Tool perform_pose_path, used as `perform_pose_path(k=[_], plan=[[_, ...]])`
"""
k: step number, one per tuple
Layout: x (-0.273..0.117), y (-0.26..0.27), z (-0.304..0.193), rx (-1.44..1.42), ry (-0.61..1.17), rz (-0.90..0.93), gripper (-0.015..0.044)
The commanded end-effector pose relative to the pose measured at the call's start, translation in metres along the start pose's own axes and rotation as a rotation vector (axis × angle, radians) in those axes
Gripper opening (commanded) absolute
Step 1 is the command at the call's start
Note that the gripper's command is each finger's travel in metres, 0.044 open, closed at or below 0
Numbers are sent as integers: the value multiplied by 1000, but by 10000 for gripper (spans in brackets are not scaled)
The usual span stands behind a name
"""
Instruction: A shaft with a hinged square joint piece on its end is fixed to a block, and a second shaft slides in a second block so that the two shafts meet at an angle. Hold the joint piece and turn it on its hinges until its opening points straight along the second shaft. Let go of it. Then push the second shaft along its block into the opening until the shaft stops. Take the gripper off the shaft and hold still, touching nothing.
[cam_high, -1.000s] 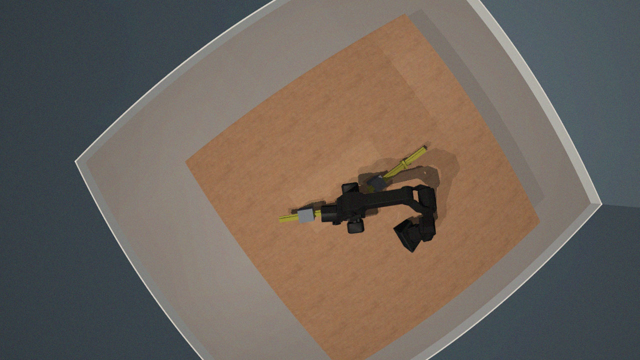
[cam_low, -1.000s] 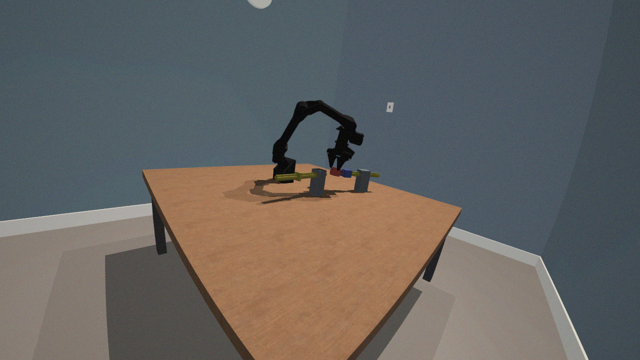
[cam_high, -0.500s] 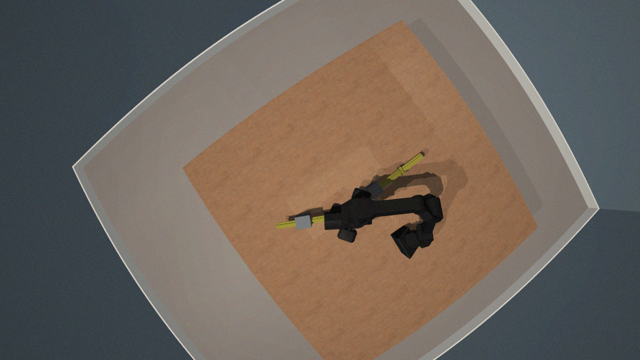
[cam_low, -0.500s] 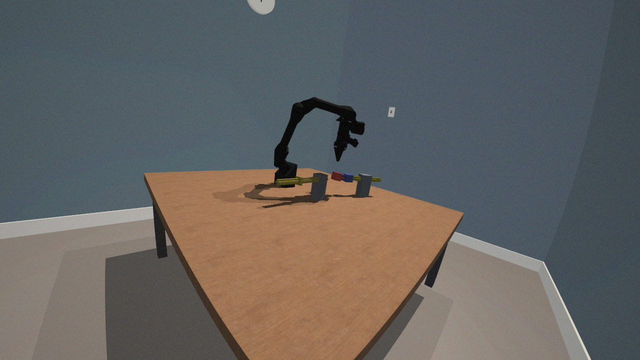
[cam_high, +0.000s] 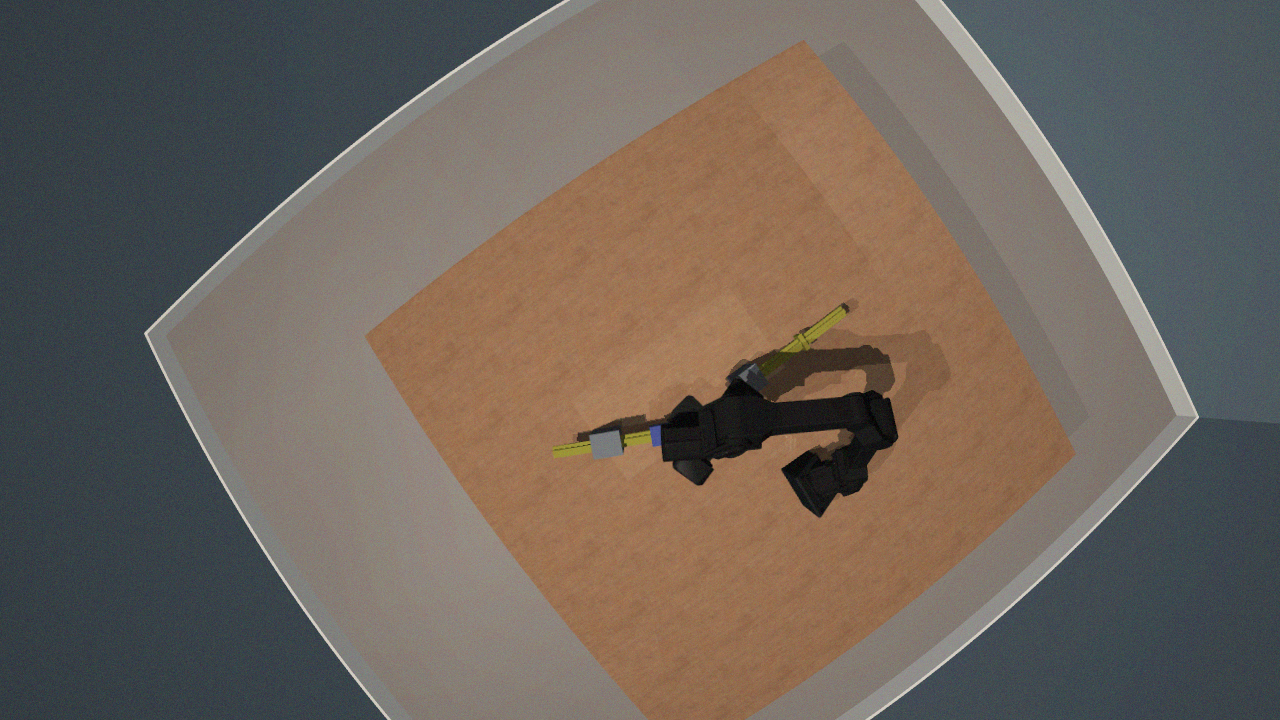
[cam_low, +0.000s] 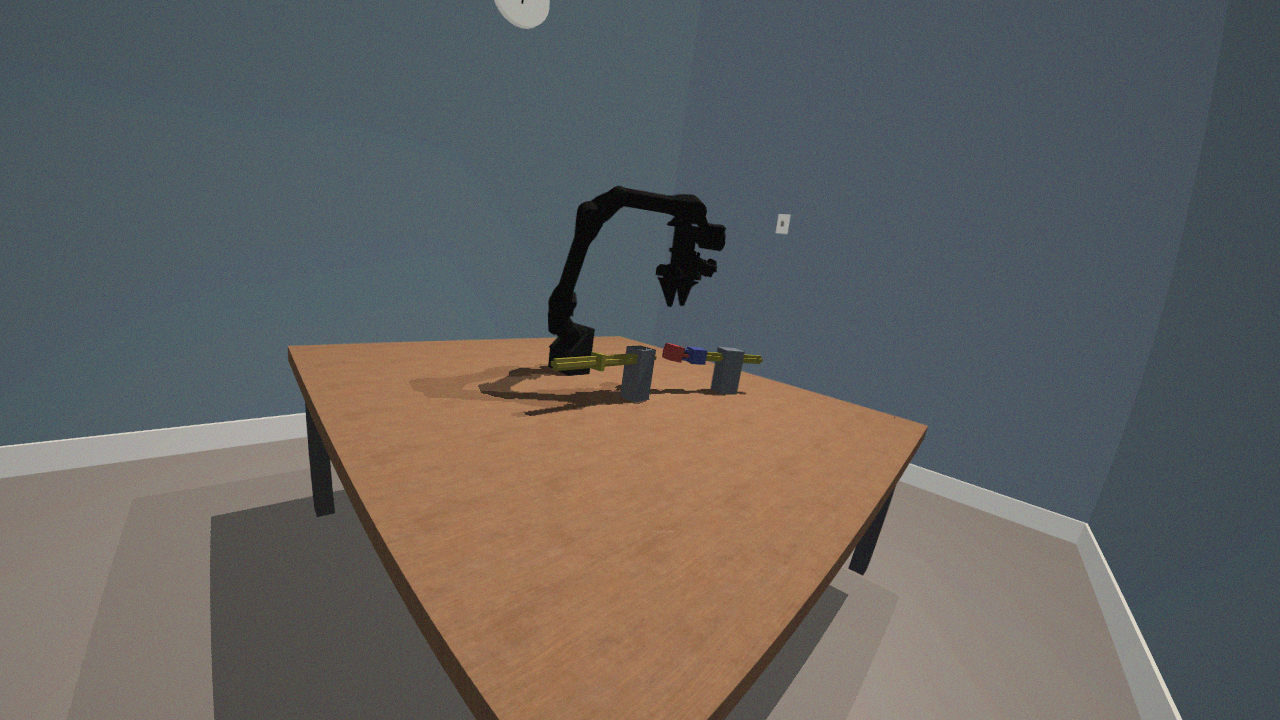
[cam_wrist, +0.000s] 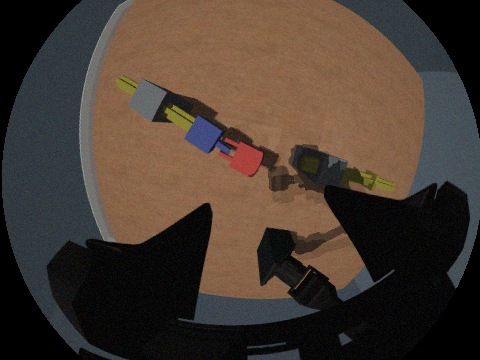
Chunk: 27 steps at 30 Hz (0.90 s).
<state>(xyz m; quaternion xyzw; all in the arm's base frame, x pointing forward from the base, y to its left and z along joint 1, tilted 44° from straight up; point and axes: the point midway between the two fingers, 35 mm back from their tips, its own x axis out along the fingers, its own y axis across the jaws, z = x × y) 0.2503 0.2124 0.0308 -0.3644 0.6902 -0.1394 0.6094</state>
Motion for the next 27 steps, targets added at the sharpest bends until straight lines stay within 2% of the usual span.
perform_pose_path(k=[1,9,17,27], plan=[[4,-10,-6,79,4,2,440],[29,-39,-24,311,14,-19,440],[30,-40,-25,335,14,-21,440],[33,-40,-25,617,18,-46,440]])
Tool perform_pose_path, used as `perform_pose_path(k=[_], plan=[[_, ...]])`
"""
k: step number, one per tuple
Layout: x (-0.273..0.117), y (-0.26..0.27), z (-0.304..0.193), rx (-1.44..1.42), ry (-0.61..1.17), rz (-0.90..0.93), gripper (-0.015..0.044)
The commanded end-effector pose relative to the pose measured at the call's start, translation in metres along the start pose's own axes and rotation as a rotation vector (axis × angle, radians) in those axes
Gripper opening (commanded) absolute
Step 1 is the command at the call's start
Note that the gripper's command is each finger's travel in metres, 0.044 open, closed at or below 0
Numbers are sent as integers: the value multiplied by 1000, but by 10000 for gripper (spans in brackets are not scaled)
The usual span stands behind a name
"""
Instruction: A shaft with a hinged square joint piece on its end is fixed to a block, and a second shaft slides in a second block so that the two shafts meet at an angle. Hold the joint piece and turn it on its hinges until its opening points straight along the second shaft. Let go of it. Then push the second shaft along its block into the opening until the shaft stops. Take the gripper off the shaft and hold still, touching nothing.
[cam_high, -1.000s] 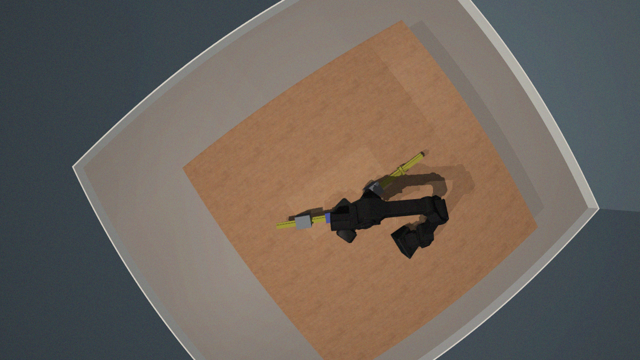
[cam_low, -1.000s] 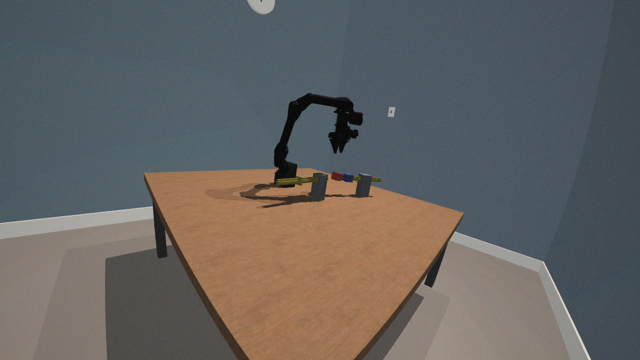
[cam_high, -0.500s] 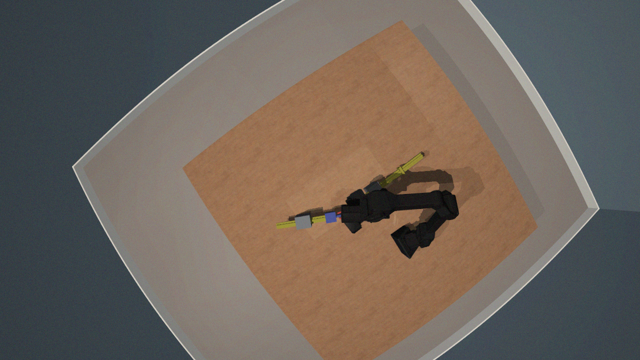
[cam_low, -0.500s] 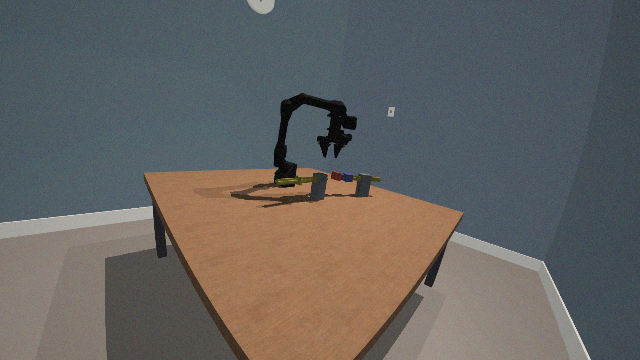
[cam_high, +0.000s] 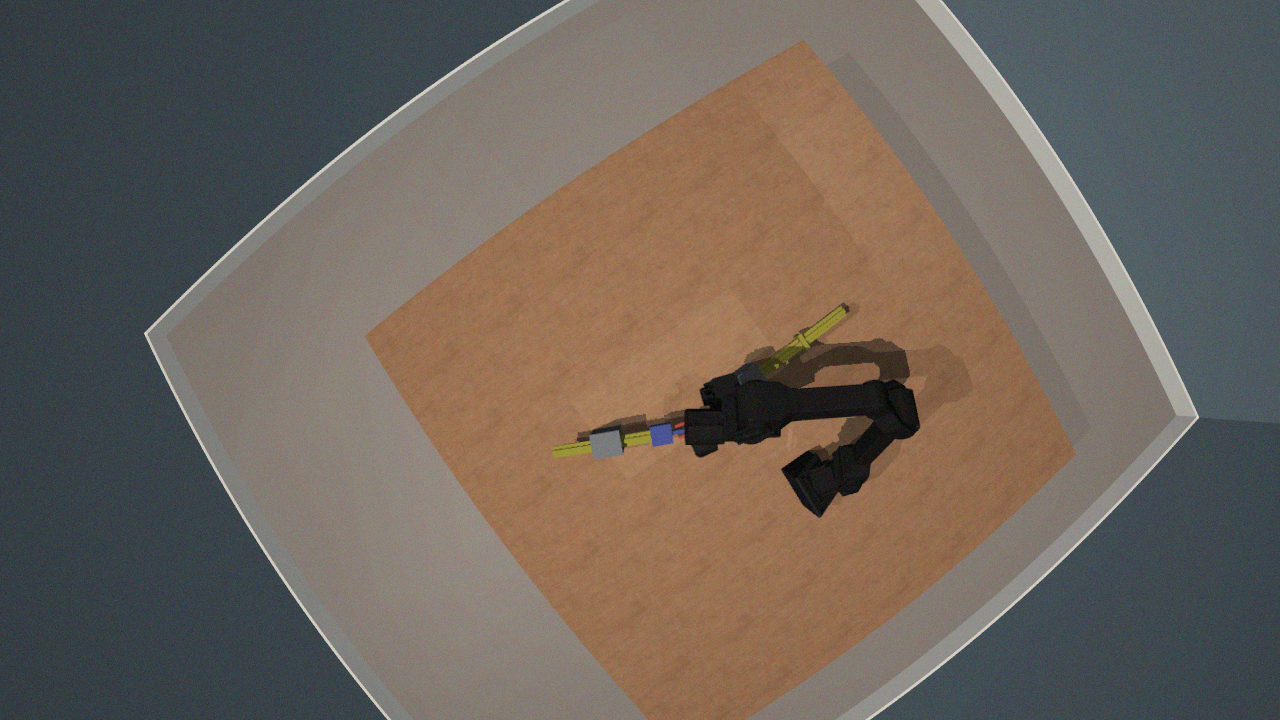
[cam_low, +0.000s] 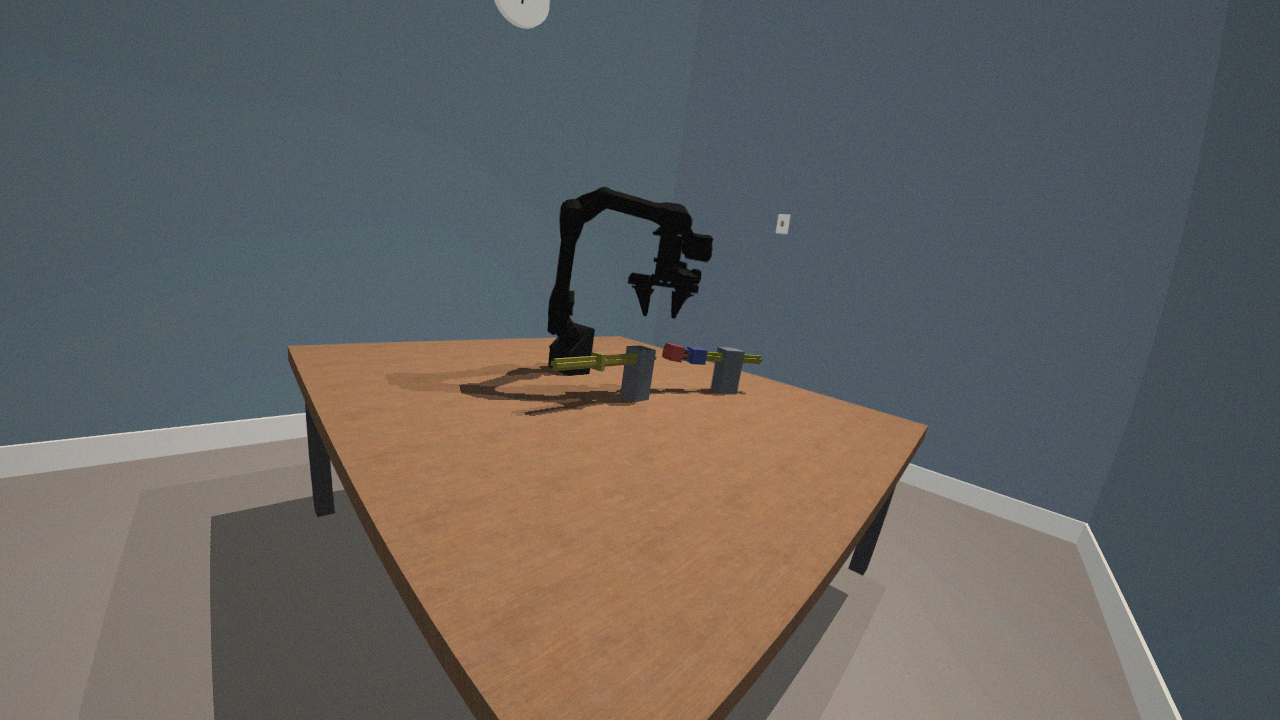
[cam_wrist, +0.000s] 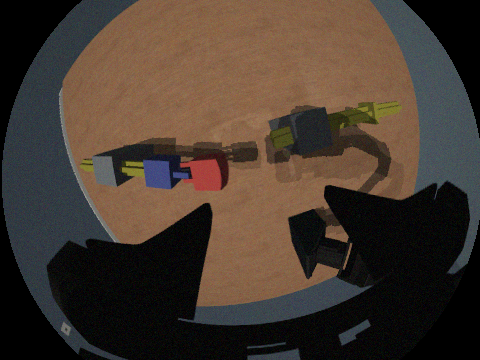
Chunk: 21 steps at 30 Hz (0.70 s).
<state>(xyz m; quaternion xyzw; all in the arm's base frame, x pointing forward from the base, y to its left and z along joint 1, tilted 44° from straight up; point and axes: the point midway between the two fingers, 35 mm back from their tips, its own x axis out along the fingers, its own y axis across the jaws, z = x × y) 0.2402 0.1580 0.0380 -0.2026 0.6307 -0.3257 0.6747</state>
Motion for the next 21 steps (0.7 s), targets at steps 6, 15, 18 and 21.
perform_pose_path(k=[6,15,18,21], plan=[[4,0,0,266,-5,-29,440],[7,0,0,524,-13,-50,440],[8,1,0,610,-17,-56,440],[9,1,0,696,-21,-63,440]])
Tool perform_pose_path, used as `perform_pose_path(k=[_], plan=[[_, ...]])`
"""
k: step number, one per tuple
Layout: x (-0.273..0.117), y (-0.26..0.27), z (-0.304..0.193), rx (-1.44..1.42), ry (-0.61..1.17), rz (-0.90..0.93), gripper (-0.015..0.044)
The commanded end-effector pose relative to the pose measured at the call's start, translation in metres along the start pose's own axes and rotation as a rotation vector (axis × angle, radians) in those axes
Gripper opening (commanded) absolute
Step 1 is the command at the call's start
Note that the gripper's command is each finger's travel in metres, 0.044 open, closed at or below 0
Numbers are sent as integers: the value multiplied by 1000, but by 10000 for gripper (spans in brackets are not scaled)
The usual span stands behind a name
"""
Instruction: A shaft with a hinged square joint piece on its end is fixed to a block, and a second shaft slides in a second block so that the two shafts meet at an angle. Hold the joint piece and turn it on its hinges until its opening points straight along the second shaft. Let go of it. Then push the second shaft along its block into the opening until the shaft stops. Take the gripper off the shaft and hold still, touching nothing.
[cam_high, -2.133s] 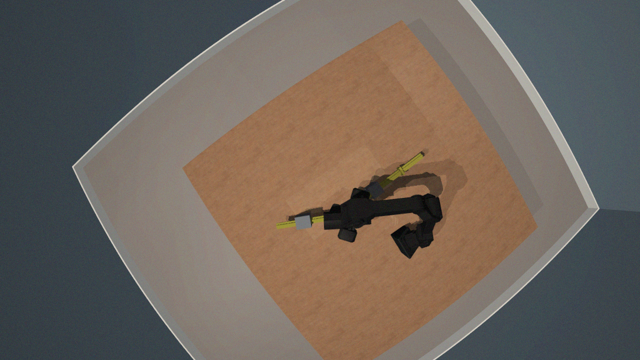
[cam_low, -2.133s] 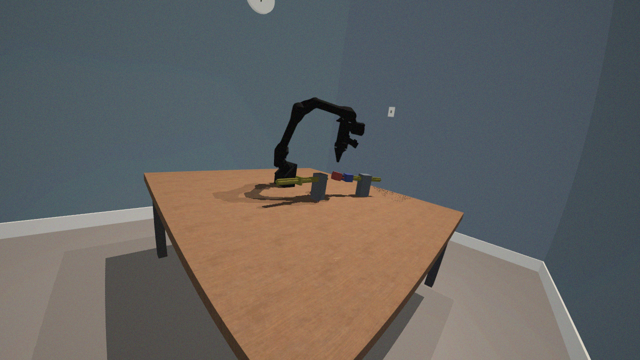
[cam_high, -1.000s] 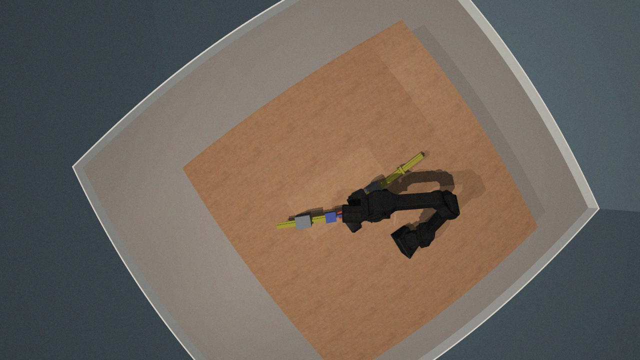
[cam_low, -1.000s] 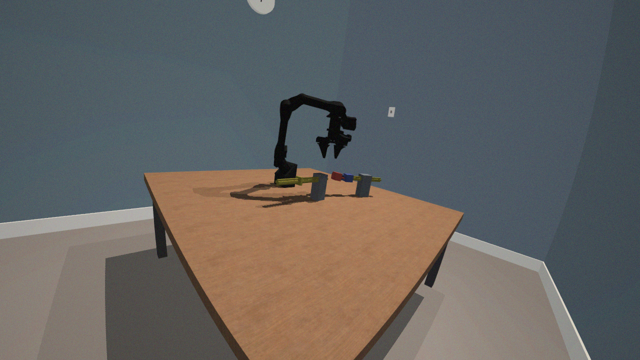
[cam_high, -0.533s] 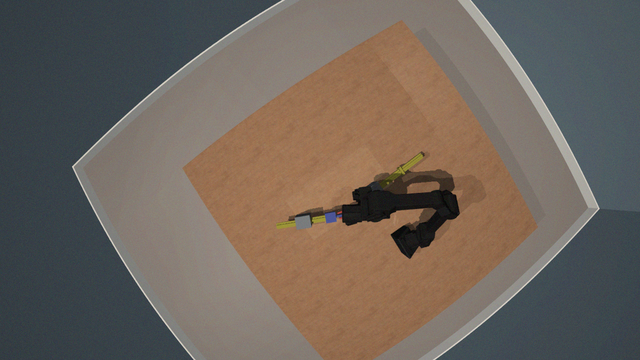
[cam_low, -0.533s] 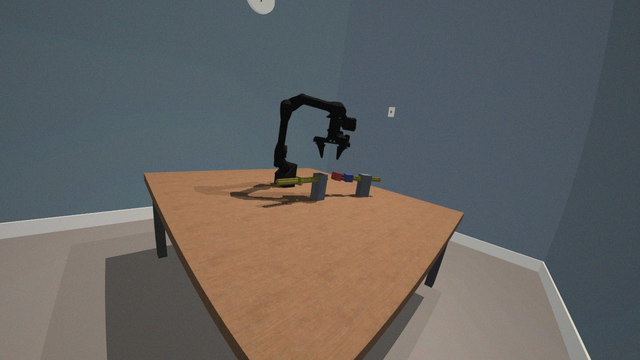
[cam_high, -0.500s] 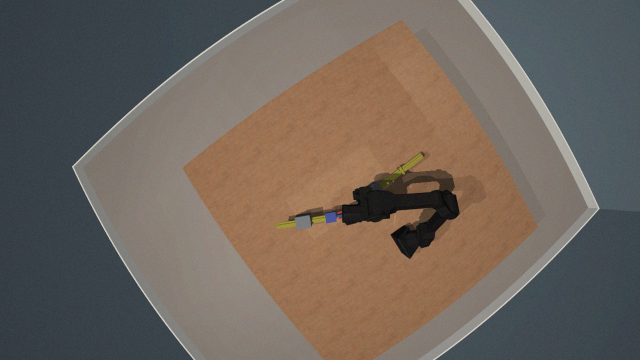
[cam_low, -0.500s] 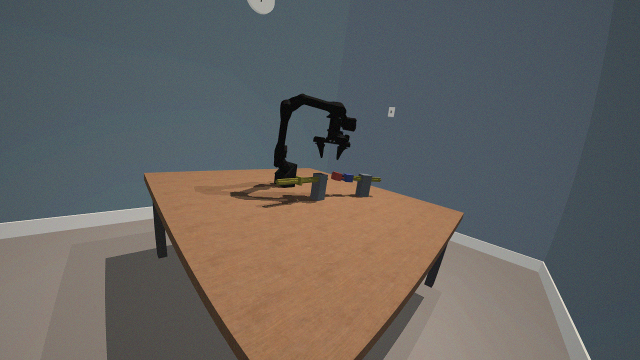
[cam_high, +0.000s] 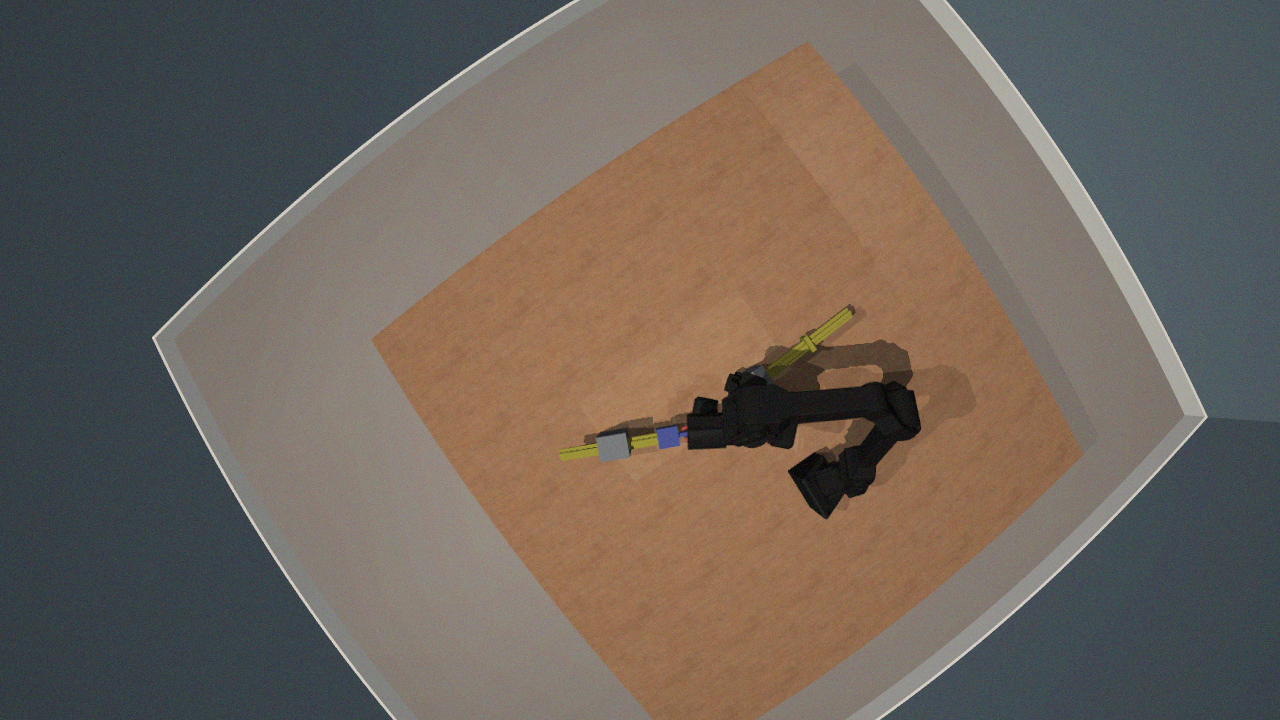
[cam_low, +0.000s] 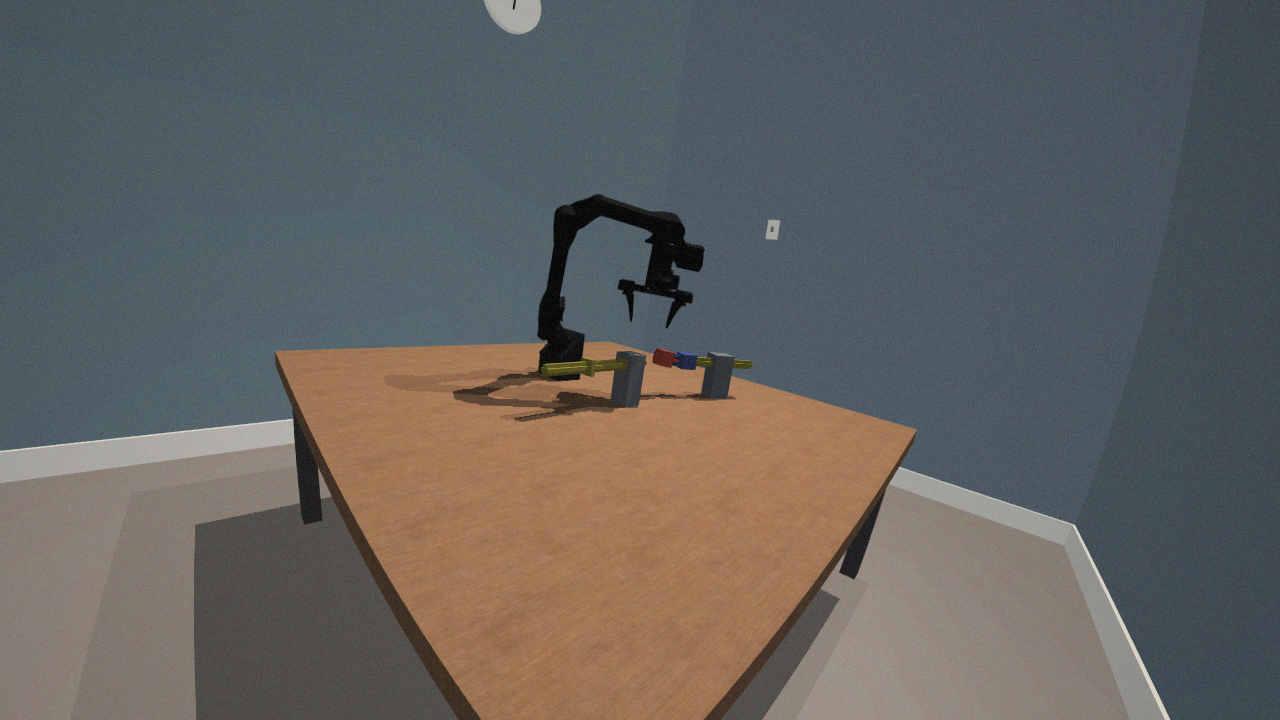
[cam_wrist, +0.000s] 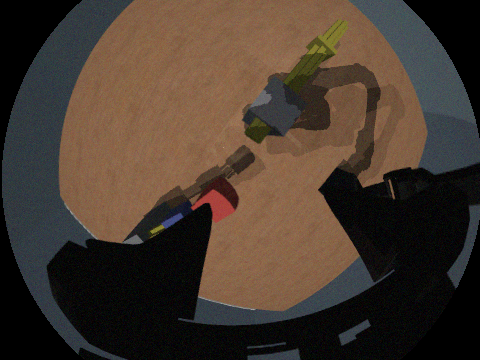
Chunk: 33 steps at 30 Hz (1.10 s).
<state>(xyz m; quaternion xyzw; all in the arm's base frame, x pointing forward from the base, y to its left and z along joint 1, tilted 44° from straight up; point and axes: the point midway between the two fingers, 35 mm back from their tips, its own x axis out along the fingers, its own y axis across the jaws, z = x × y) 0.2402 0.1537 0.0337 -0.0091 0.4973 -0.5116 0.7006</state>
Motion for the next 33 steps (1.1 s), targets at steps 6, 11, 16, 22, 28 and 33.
perform_pose_path(k=[6,11,16,22,28,33], plan=[[5,1,-1,267,-23,-25,440],[7,1,-1,410,-33,-32,440],[9,2,-1,554,-44,-38,440],[11,2,-1,725,-59,-43,440],[13,2,-2,897,-75,-45,440],[14,2,-2,1021,-88,-46,440]])
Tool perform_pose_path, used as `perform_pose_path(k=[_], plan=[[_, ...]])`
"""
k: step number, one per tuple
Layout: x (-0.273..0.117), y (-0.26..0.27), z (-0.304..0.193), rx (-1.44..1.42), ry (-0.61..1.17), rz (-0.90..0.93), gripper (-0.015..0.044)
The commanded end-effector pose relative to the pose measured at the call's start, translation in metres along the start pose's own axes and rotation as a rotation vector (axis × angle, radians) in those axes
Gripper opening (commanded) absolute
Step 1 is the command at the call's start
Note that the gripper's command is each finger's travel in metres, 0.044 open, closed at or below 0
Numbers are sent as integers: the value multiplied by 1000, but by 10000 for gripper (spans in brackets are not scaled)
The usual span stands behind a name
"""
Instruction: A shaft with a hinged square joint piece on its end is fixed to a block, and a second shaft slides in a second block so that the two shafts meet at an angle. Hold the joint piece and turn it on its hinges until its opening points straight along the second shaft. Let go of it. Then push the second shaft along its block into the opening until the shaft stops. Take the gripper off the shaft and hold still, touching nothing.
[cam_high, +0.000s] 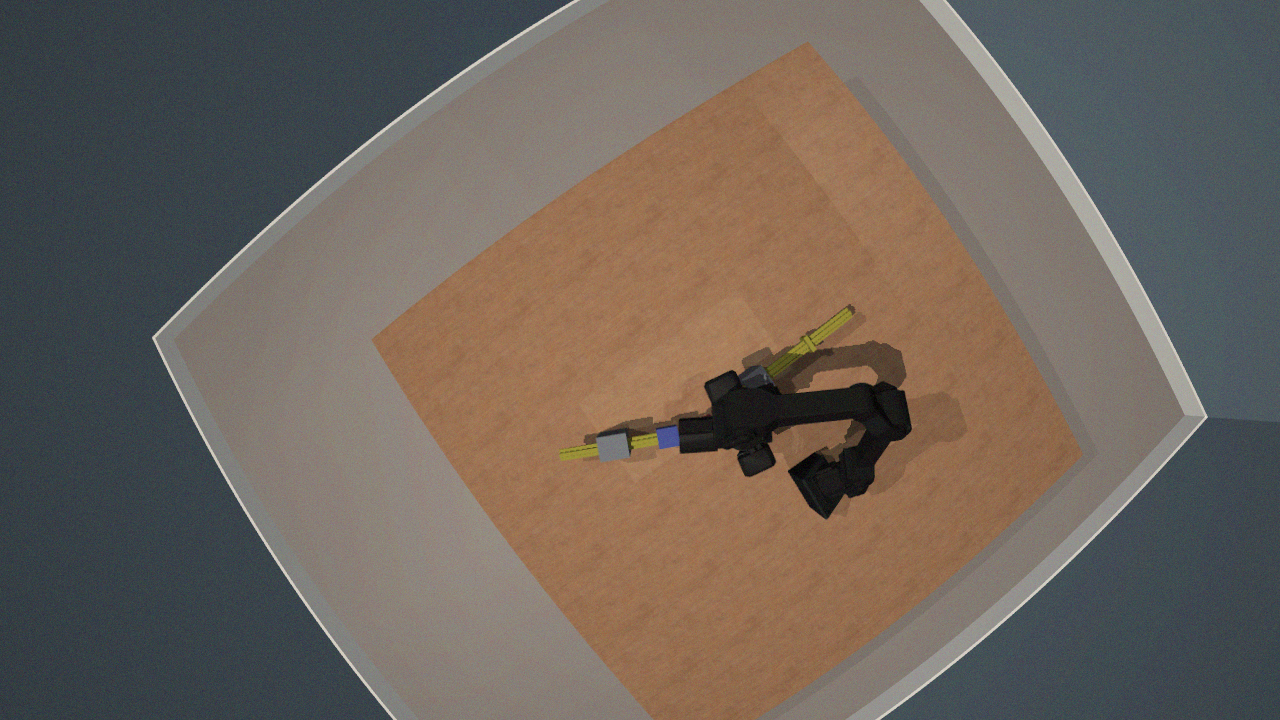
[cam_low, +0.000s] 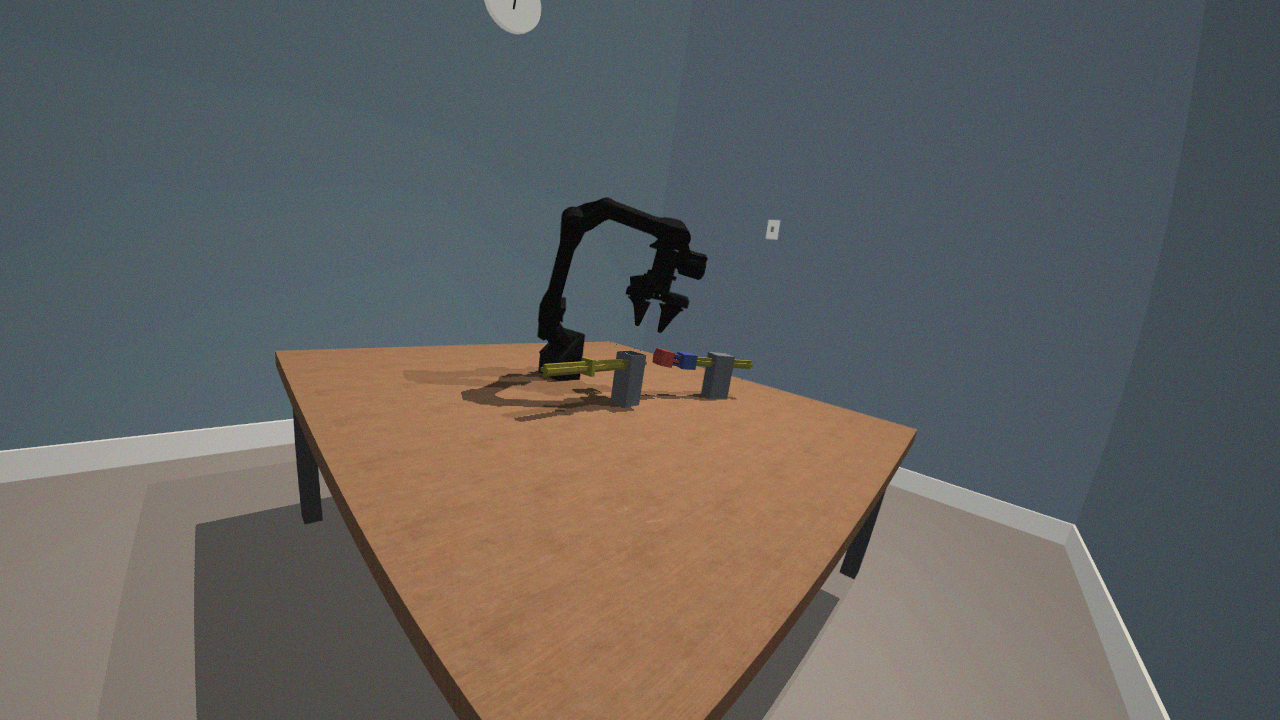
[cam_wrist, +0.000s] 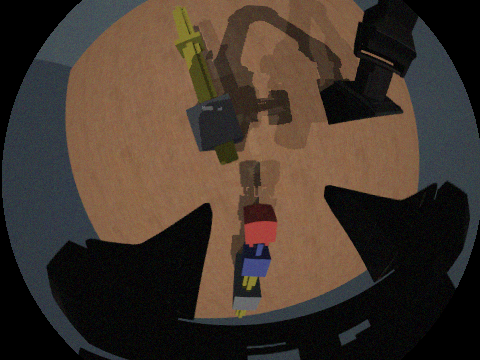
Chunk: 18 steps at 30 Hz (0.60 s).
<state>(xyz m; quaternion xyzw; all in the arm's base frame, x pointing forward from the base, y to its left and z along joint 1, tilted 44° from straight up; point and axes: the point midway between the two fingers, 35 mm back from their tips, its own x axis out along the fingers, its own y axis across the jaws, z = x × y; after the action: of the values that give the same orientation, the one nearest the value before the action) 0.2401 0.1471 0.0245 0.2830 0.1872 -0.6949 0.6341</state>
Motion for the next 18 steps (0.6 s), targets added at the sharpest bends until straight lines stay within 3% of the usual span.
perform_pose_path(k=[1,7,18], plan=[[3,0,-1,84,-18,2,440],[6,0,-2,84,-18,2,440],[56,3,-11,85,-18,3,440]])
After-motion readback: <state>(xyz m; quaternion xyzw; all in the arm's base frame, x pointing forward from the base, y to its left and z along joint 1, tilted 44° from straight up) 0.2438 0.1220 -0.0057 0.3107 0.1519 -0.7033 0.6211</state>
